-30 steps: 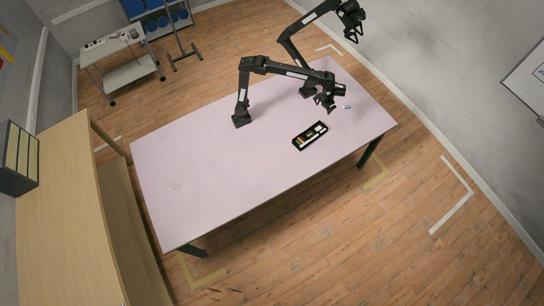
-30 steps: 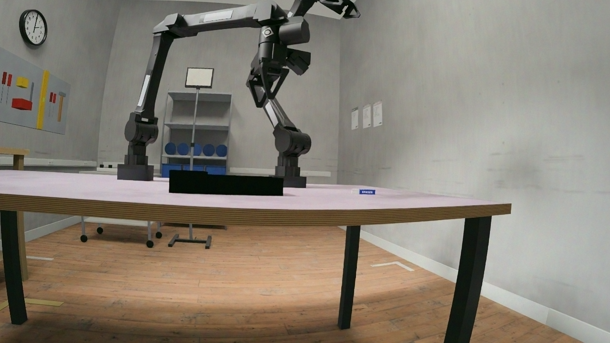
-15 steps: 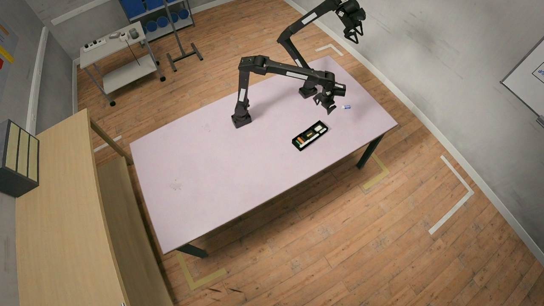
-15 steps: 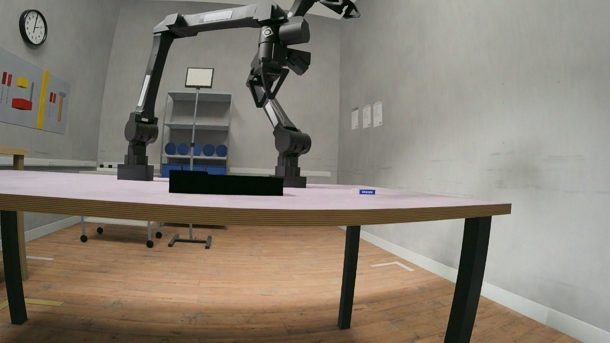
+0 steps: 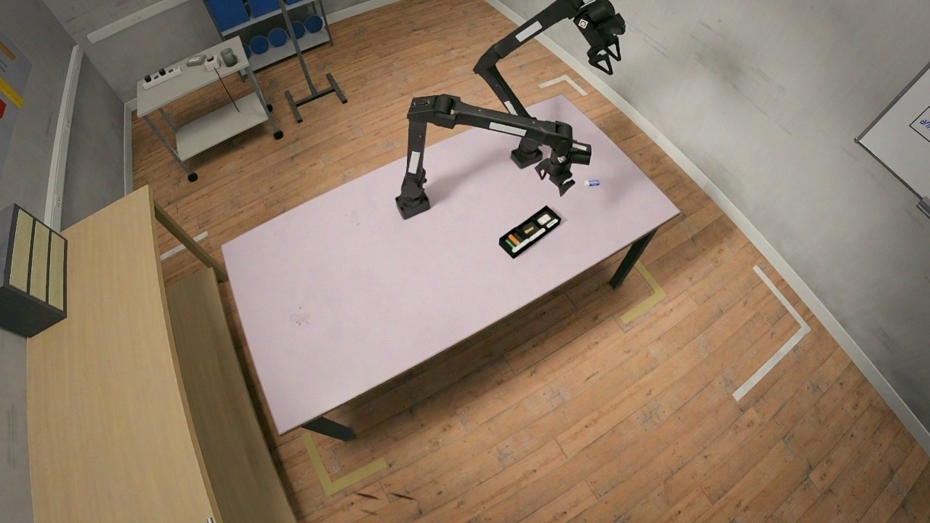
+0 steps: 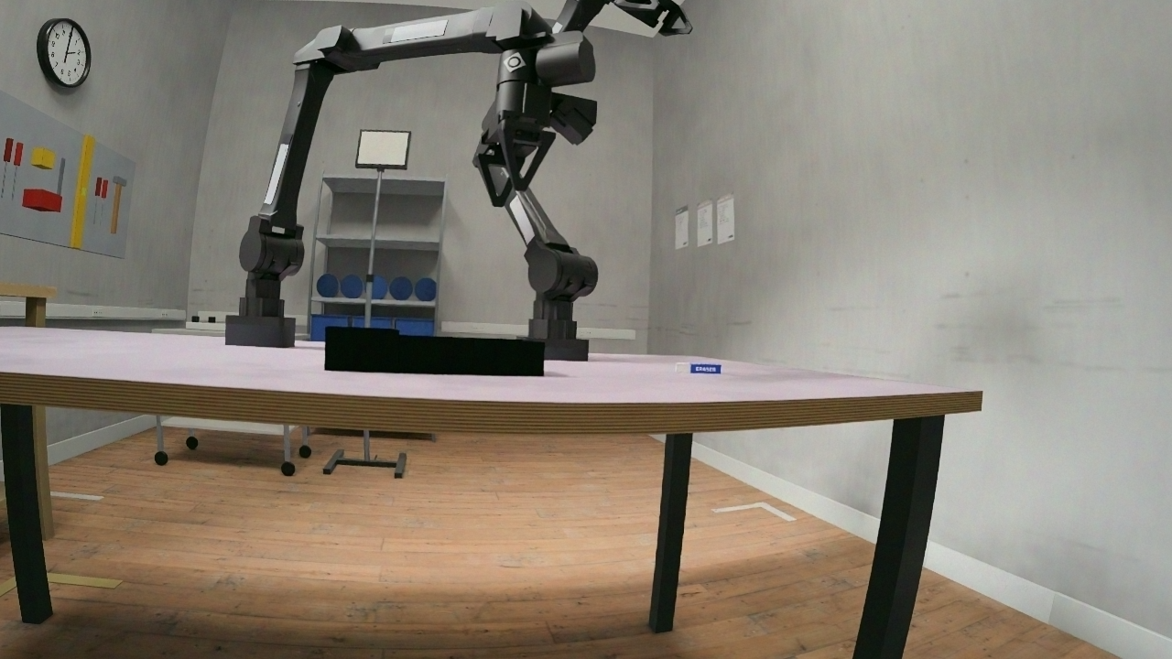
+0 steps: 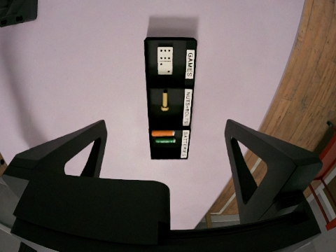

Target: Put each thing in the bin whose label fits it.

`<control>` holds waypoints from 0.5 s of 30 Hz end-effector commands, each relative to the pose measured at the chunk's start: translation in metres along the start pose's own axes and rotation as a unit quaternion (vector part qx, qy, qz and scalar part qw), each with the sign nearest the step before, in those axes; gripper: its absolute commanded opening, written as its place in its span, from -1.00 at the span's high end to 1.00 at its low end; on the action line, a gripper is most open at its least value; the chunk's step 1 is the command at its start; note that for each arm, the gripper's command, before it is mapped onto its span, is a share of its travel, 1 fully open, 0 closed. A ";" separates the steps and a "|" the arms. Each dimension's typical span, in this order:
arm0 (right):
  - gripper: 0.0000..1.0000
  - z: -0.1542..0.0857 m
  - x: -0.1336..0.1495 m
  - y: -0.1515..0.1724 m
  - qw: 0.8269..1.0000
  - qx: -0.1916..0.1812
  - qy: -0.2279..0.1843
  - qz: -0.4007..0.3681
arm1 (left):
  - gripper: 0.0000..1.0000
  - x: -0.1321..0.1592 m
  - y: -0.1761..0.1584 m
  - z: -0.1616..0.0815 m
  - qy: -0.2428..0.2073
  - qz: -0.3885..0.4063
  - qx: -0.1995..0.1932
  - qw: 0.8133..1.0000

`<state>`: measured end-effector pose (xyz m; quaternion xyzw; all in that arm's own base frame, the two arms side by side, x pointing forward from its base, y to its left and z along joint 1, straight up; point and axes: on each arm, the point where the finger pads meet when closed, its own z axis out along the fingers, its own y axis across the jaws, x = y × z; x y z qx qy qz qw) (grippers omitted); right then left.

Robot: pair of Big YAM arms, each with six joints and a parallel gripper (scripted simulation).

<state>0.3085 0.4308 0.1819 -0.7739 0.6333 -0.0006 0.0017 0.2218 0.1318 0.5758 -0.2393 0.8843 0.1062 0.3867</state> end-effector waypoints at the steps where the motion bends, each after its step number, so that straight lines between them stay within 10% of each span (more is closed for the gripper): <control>1: -1.00 -0.014 -0.005 -0.006 1.000 0.012 -0.012 -0.002 | -1.00 -0.010 -0.004 -0.029 -0.031 0.001 0.003 1.000; 15: -1.00 -0.014 -0.005 -0.007 1.000 0.012 -0.012 -0.002 | -1.00 -0.010 -0.004 -0.029 -0.031 0.001 0.003 1.000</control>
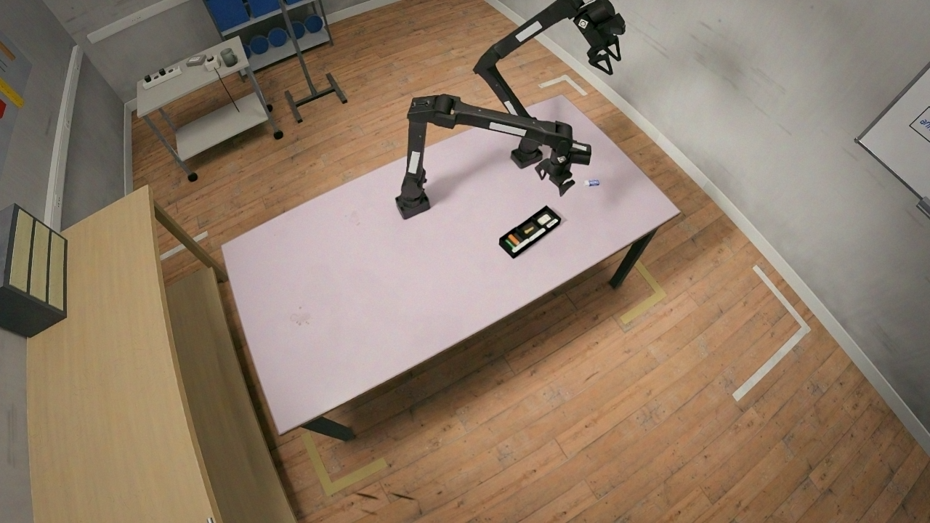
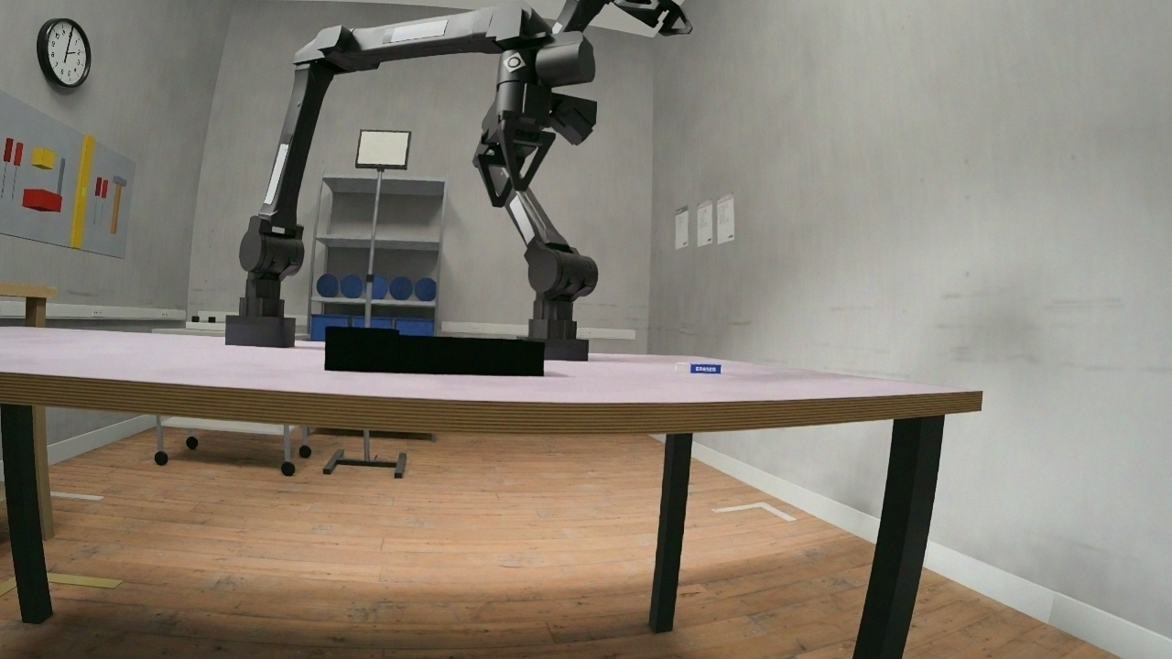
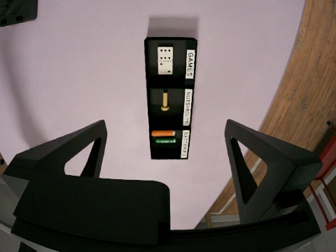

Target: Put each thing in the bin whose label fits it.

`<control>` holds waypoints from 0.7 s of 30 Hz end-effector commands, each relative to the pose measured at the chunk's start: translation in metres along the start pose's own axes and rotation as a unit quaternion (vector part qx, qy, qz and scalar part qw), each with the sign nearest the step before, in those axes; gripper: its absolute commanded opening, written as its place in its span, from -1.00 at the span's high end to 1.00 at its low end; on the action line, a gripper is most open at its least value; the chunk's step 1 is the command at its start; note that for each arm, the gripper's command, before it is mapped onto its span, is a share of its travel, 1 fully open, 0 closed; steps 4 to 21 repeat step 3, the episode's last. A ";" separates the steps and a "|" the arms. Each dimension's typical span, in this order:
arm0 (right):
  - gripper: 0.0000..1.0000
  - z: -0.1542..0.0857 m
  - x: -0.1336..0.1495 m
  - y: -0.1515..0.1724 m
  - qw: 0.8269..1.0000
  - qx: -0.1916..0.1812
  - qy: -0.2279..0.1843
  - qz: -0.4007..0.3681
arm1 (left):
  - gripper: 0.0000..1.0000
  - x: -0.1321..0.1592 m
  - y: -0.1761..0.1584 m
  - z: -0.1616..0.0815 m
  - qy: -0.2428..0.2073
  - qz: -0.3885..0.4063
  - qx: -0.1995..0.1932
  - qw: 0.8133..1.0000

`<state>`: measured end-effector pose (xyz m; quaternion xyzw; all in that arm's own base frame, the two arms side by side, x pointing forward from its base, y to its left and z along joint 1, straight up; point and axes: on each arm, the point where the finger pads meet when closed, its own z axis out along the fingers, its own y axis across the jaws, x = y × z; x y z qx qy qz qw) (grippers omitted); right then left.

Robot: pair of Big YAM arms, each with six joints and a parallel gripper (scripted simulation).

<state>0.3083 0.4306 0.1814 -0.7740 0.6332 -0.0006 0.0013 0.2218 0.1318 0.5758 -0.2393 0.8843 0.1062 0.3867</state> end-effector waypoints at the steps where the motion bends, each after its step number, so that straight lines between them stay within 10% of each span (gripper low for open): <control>1: -1.00 -0.015 -0.005 -0.007 1.000 0.013 -0.013 -0.002 | -1.00 -0.010 -0.004 -0.029 -0.031 0.001 0.003 1.000; 21: -1.00 -0.015 -0.005 -0.007 1.000 0.013 -0.013 -0.002 | -1.00 -0.010 -0.004 -0.029 -0.031 0.001 0.003 1.000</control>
